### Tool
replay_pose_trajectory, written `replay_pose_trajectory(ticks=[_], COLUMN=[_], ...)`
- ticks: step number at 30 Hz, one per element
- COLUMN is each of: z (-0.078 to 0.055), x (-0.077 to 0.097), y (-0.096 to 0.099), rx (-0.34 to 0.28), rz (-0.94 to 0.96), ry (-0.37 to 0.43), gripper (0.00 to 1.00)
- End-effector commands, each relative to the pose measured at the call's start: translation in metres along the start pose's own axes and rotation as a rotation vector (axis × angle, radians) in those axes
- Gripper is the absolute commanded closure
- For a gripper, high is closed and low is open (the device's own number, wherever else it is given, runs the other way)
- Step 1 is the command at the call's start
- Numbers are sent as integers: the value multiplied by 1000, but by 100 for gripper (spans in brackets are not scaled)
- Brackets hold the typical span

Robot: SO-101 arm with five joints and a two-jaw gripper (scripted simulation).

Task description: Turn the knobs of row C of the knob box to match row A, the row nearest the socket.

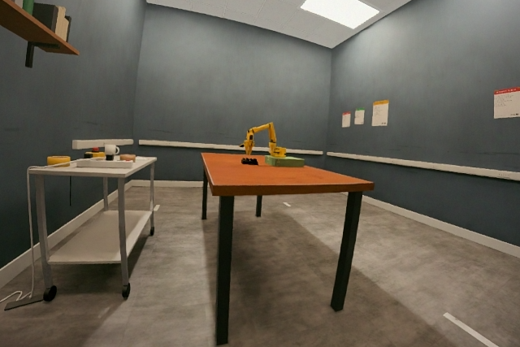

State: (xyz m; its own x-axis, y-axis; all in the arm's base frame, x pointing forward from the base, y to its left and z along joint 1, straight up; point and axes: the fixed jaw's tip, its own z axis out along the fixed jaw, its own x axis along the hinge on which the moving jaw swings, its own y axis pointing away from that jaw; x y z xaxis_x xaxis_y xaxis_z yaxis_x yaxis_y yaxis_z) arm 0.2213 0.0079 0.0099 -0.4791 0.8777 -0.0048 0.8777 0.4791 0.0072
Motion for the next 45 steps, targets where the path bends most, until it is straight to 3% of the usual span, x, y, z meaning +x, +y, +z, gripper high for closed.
replay_pose_trajectory(ticks=[1, 45], z=[1, 16], x=[1, 1], y=[0, 0], rx=[7, 7], rz=[6, 6], ry=[4, 4], gripper=[90, 90])
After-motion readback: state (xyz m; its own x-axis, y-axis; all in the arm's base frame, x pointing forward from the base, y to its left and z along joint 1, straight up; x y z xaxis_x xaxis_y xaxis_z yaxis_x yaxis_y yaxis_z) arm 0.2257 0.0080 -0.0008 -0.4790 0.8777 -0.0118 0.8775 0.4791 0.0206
